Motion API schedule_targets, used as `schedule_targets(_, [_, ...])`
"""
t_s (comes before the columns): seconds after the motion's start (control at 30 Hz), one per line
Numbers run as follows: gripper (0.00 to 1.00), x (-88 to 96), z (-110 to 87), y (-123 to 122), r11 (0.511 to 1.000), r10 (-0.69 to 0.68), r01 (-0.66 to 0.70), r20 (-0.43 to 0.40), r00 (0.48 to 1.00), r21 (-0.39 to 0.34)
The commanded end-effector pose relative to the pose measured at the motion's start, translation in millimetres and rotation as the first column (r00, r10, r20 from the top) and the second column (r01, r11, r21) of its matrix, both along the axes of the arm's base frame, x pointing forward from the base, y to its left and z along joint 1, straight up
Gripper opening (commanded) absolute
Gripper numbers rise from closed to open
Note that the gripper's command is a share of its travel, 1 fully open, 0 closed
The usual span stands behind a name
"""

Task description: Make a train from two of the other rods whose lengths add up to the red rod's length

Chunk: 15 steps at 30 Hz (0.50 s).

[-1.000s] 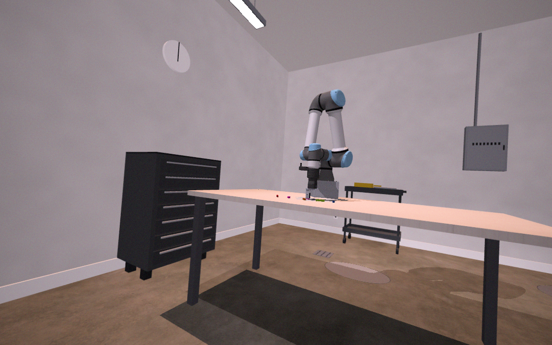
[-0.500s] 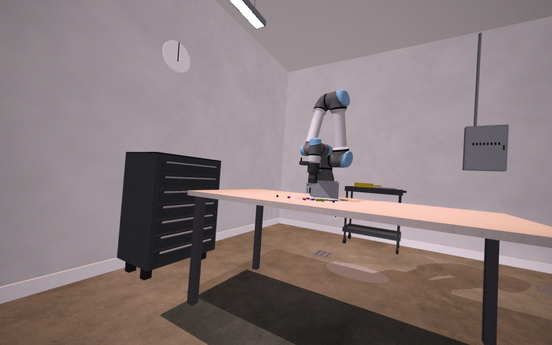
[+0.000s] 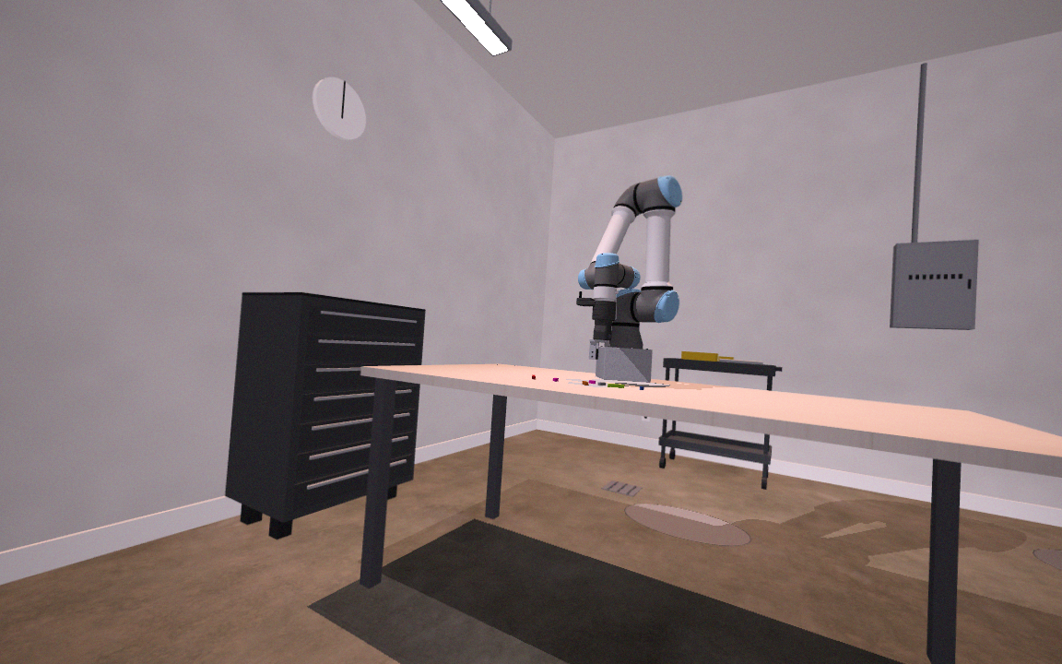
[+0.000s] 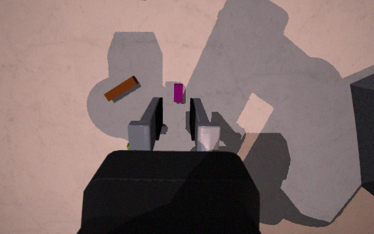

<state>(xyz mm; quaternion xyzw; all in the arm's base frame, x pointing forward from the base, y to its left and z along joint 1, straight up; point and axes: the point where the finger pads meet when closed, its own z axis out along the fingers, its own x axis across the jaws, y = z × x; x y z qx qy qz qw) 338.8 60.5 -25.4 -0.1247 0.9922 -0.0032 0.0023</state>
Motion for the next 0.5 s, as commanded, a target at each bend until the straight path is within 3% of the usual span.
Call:
schedule_targets(0.0, [0.54, 0.0, 7.5, 0.0, 1.0, 0.0, 0.0, -0.001, 1.0, 0.0])
schedule_targets(0.3, [0.54, 0.0, 11.2, 0.0, 1.0, 0.0, 0.0, -0.001, 1.0, 0.0])
schedule_targets(0.33, [1.0, 0.0, 11.2, 0.0, 1.0, 0.0, 0.0, -0.001, 1.0, 0.0])
schedule_targets(0.47, [1.0, 0.0, 11.2, 0.0, 1.0, 0.0, 0.0, -0.001, 1.0, 0.0])
